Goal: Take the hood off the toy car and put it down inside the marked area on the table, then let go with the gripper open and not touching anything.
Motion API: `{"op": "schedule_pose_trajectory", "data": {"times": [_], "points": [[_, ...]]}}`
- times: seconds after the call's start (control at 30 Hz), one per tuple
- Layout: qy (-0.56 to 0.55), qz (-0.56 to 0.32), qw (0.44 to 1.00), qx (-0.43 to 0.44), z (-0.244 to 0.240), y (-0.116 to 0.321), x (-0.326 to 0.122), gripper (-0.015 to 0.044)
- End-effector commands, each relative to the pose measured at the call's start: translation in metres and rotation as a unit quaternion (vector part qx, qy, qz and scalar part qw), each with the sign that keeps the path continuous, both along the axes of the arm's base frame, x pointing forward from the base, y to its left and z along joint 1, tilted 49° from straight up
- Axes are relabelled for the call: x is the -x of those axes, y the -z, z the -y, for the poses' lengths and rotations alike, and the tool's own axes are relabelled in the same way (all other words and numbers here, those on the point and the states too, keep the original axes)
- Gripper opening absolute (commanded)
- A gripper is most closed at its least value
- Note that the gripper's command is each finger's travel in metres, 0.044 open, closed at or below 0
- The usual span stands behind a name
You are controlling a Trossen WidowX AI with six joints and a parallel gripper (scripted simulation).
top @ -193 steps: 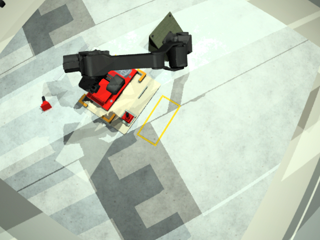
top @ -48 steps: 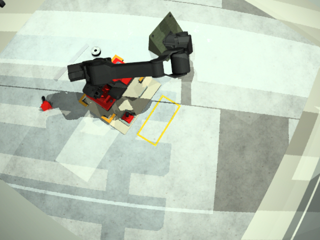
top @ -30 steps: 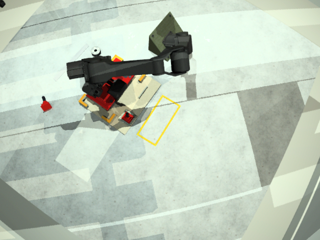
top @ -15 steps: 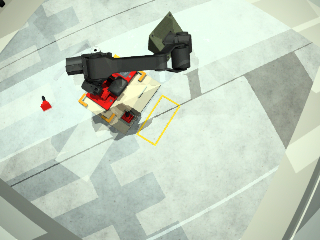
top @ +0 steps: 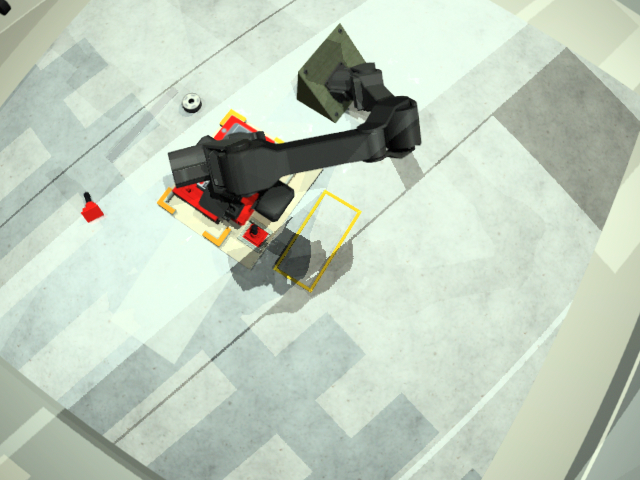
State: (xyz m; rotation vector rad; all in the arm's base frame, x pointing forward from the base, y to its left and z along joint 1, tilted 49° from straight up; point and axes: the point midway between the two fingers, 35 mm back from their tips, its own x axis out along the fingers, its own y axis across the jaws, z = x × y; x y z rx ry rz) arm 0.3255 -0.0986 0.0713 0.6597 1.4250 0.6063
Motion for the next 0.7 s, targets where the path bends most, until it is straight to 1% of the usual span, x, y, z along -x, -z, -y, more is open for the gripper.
{"op": "schedule_pose_trajectory", "data": {"times": [0.0, 0.67], "points": [[0.004, -0.001, 1.0, -0.002, -0.015, -0.019, 0.001, 0.0], [0.015, -0.012, 1.0, -0.02, -0.092, -0.099, 0.026, 0.0]]}}
